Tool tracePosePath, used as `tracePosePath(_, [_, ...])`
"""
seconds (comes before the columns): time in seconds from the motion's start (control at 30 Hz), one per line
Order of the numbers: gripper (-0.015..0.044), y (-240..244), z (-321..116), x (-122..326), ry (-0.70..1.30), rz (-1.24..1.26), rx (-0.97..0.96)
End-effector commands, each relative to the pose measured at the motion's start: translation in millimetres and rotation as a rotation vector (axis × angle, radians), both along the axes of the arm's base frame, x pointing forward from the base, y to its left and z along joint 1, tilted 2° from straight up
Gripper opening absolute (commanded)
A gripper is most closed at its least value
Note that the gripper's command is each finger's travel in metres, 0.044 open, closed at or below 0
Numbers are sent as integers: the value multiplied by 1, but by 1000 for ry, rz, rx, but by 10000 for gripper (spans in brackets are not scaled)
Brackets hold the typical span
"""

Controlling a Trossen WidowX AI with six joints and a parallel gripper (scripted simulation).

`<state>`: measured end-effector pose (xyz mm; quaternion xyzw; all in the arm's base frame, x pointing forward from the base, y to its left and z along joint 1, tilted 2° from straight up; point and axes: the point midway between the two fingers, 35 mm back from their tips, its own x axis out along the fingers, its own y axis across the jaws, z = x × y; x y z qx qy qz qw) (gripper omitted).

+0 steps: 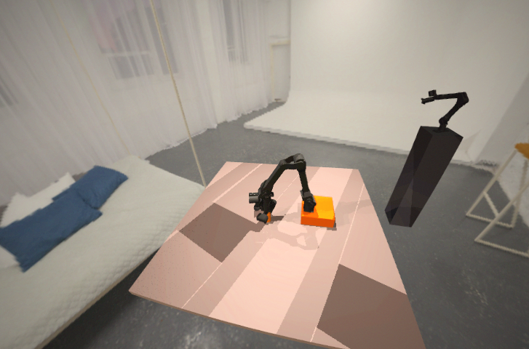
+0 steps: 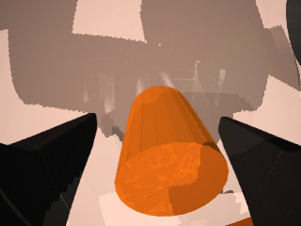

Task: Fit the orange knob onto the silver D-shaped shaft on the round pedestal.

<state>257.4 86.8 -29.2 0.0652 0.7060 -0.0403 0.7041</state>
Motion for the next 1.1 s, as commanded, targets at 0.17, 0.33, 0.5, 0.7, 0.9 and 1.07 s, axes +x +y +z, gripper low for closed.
tracePosePath(0.17, [177, -1, -2, -1, 1, -5, -5])
tracePosePath(0.33, [144, -1, -2, -1, 1, -5, -5])
tracePosePath(0.5, [13, 1, 12, 4, 0, -5, -4])
tracePosePath(0.7, [0, 4, 47, 13, -1, -5, -4])
tracePosePath(0.9, [0, 6, 84, 17, -1, -5, -4])
tracePosePath(1.07, [0, 6, 117, 16, -1, -5, -4])
